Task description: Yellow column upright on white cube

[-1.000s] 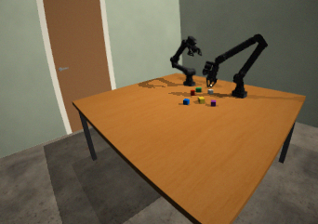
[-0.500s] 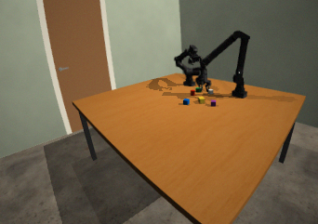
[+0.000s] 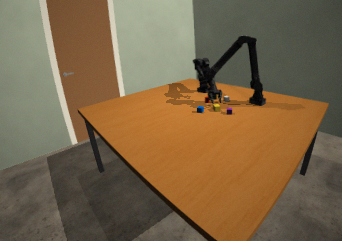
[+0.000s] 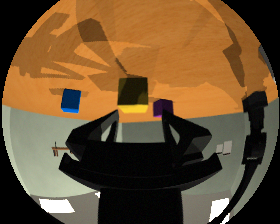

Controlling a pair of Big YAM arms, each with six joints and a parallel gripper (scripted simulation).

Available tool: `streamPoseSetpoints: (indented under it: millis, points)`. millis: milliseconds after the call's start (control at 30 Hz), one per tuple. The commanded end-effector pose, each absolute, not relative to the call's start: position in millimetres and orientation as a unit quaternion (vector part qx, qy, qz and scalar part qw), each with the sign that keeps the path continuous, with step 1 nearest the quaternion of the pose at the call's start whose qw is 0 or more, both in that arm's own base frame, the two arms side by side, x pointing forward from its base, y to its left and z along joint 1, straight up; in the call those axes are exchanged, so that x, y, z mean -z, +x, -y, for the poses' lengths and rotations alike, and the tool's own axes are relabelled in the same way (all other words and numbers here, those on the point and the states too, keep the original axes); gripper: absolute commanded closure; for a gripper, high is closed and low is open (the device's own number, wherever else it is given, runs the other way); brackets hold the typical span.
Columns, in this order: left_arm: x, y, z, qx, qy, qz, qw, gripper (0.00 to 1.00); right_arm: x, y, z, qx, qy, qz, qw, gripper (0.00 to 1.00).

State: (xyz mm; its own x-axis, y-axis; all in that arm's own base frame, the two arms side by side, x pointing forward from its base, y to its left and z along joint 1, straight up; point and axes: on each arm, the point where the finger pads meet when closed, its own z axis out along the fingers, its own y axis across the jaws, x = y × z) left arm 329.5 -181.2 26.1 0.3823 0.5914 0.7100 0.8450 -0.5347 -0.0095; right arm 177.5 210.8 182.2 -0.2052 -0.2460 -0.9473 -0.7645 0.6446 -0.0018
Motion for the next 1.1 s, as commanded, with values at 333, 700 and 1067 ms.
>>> streamPoseSetpoints:
  millis: [333,700,1067]
  points:
    - [-29,354,191,0.338,-0.811,0.443,0.178,0.36,-201,183,-217,-0.255,-0.336,-0.722,0.548,0.00]
    - [-17,356,178,0.336,-0.812,0.440,0.185,0.36,-201,181,-216,-0.255,-0.337,-0.723,0.547,0.00]
    - [-10,360,172,0.337,-0.813,0.440,0.180,0.36,-201,181,-216,-0.255,-0.337,-0.723,0.547,0.00]
